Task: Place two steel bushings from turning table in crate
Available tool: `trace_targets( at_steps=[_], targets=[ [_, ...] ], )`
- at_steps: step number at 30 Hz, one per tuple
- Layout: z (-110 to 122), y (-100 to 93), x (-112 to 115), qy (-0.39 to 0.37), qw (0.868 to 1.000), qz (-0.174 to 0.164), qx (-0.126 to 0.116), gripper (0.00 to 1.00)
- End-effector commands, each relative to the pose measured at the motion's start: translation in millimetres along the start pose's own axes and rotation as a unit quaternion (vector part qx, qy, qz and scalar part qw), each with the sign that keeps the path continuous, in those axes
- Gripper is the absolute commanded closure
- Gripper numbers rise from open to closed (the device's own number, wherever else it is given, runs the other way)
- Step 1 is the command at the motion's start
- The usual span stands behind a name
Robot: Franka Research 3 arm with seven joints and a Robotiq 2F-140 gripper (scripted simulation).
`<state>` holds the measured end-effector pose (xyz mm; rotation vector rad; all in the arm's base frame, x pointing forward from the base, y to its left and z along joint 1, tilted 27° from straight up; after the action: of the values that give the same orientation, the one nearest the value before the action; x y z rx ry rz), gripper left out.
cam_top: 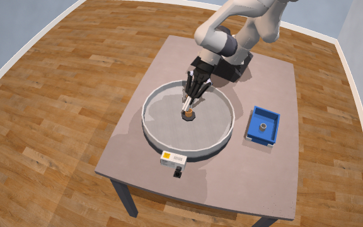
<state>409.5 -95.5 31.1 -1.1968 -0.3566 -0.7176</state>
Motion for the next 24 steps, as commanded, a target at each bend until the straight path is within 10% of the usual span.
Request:
trace_targets(
  at_steps=[1, 24],
  targets=[
    [0.1, 0.6, 1.5, -0.002, 1.000, -0.002, 0.000, 1.00],
    [0.1, 0.6, 1.5, -0.002, 1.000, -0.002, 0.000, 0.93]
  ],
)
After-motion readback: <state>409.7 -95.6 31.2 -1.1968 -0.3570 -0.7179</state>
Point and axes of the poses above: the point where the finger pads meet when closed, its own y axis out along the fingers, its own z axis across the jaws, x = y × z, the point moved 6 cm from there along -y, back along the fingers, and after that the axes turned 12 degrees about -y, right-handed, at the moved point
